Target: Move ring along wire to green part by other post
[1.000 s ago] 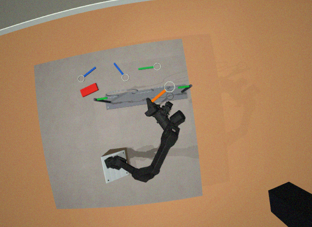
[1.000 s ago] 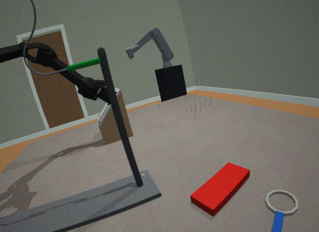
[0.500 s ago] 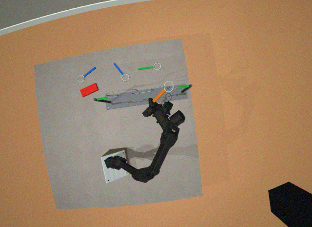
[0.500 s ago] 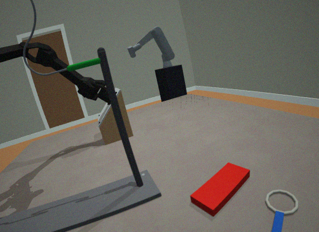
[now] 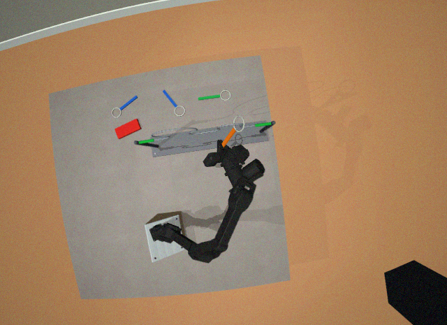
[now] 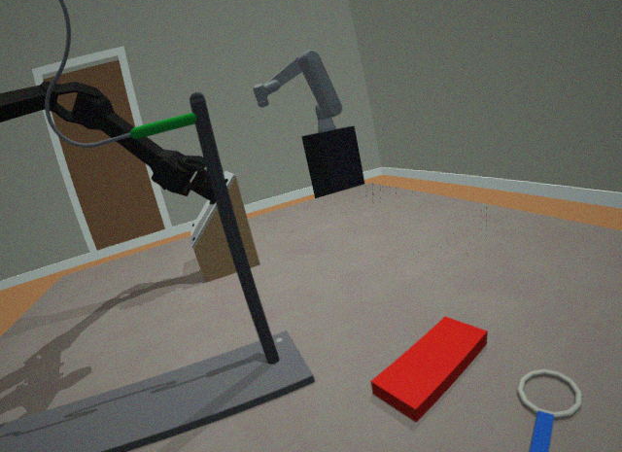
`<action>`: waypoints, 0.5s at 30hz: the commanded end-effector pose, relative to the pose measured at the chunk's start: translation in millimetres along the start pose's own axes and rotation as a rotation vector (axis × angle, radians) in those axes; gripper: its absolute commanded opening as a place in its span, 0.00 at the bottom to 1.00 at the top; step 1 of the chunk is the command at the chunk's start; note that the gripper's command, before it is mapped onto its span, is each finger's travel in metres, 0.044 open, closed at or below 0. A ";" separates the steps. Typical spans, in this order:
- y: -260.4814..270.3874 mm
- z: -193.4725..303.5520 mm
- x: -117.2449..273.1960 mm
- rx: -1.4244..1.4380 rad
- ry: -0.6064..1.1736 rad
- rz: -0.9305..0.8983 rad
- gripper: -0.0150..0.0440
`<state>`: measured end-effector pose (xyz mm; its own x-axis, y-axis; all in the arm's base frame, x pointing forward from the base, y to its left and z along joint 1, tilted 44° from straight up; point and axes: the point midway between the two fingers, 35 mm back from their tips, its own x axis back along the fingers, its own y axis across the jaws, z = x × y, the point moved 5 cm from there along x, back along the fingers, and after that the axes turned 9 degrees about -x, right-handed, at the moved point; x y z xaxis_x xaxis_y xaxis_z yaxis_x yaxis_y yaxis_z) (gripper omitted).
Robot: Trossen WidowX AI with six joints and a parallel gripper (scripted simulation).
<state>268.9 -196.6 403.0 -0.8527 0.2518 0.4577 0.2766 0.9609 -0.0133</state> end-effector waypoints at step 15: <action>-14.3 -4.2 1.1 0.333 -0.041 0.189 0.00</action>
<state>266.8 -208.6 405.9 -0.8253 0.3959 0.4026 0.2799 0.9061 -0.3172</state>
